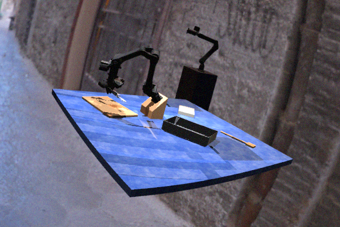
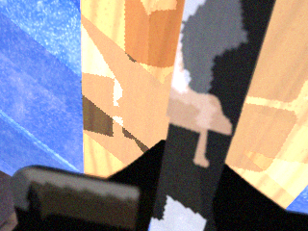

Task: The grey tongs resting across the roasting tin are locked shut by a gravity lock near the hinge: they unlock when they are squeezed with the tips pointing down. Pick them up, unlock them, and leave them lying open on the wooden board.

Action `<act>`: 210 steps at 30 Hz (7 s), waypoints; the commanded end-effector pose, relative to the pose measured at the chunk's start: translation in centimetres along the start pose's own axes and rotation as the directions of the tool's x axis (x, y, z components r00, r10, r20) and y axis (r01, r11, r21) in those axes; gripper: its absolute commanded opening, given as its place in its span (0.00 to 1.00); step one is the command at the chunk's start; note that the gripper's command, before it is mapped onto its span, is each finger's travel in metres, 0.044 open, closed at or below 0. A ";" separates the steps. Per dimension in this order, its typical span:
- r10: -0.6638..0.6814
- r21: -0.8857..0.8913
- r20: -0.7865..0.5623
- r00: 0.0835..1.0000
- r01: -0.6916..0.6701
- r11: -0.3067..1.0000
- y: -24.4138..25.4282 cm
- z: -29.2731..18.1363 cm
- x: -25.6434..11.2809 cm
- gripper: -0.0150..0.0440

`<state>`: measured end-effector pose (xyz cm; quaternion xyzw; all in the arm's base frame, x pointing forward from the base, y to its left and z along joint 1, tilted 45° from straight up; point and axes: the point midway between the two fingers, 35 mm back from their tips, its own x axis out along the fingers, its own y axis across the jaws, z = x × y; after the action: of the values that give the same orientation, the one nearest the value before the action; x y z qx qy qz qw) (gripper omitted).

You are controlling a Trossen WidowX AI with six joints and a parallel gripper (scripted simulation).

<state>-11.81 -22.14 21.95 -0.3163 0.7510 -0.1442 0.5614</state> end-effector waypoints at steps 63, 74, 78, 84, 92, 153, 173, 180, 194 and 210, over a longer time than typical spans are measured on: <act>-0.036 0.097 -0.704 0.709 0.146 0.985 1.5 -0.7 -10.2 0.00; -0.036 0.097 -0.704 0.709 0.146 0.985 1.5 -0.7 -10.2 0.00; -0.034 0.095 -0.698 0.715 0.139 0.986 1.4 -0.6 -10.1 0.00; -0.016 0.074 -0.642 0.767 0.082 0.994 1.1 -0.4 -8.7 0.00; 0.017 0.041 -0.536 0.844 0.006 0.999 0.6 -0.1 -6.6 0.00; -0.149 0.082 0.163 0.975 0.138 0.987 -0.1 -1.5 1.3 0.00; -0.152 0.083 0.163 0.975 0.140 0.987 -0.6 -1.0 4.2 0.00; -0.156 0.077 0.164 0.974 0.145 0.986 -0.7 -1.0 4.1 0.13; -0.156 0.077 0.164 0.974 0.145 0.986 -0.7 -1.0 4.1 0.76; -0.129 0.095 0.153 0.980 0.115 0.989 -0.9 -8.0 3.8 1.00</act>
<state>-16.91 -26.10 21.25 -0.3542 0.6715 -0.1811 0.6252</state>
